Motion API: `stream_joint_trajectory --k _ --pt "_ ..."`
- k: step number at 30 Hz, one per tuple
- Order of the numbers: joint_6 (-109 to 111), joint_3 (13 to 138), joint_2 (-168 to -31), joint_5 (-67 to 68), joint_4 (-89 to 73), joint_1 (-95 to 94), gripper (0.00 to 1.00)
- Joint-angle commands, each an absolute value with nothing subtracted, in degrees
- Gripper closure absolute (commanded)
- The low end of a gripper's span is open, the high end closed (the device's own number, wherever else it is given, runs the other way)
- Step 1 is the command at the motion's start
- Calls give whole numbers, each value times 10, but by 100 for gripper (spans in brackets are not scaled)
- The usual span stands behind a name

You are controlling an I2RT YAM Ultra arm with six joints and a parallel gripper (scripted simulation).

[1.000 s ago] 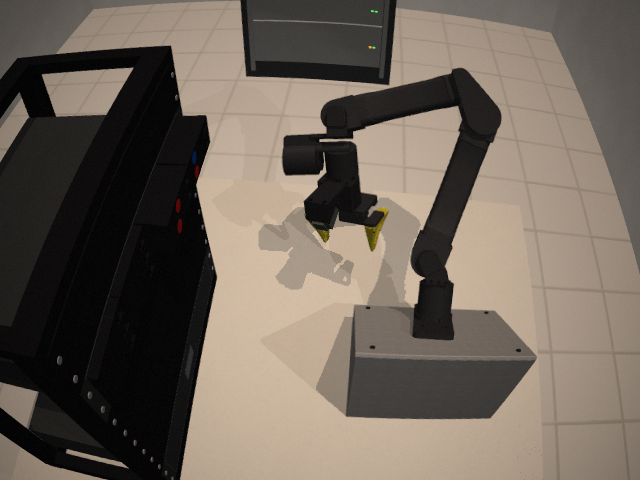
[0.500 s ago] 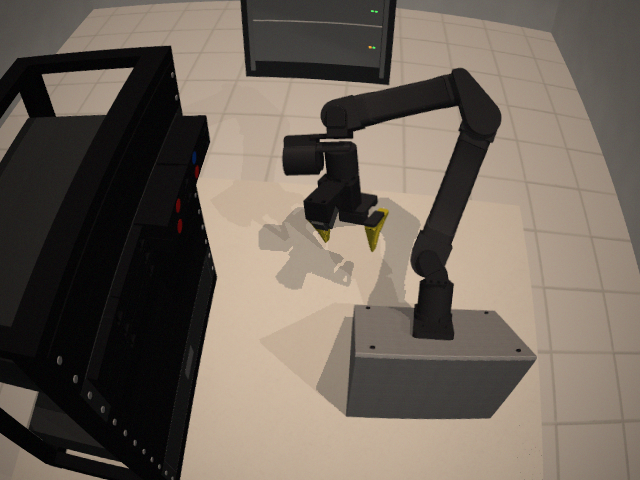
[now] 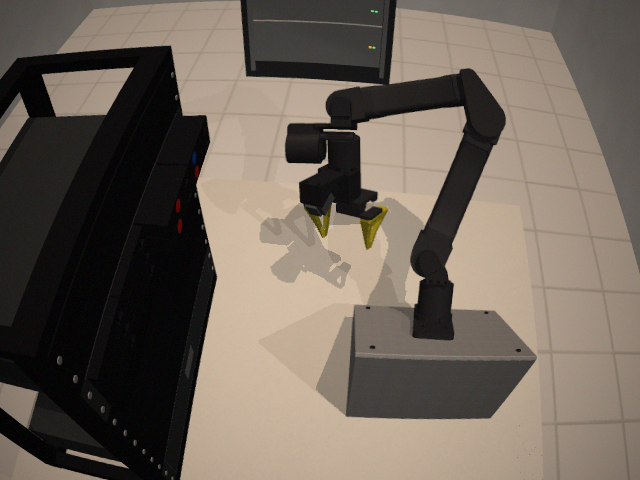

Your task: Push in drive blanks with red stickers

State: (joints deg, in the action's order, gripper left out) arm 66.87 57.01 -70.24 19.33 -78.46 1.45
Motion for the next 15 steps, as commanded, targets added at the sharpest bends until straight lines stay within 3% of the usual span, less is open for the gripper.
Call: stream_joint_trajectory --k 1,15 --pt "634 601 -680 131 -799 17 0" --pt "565 614 -649 44 -782 17 0"
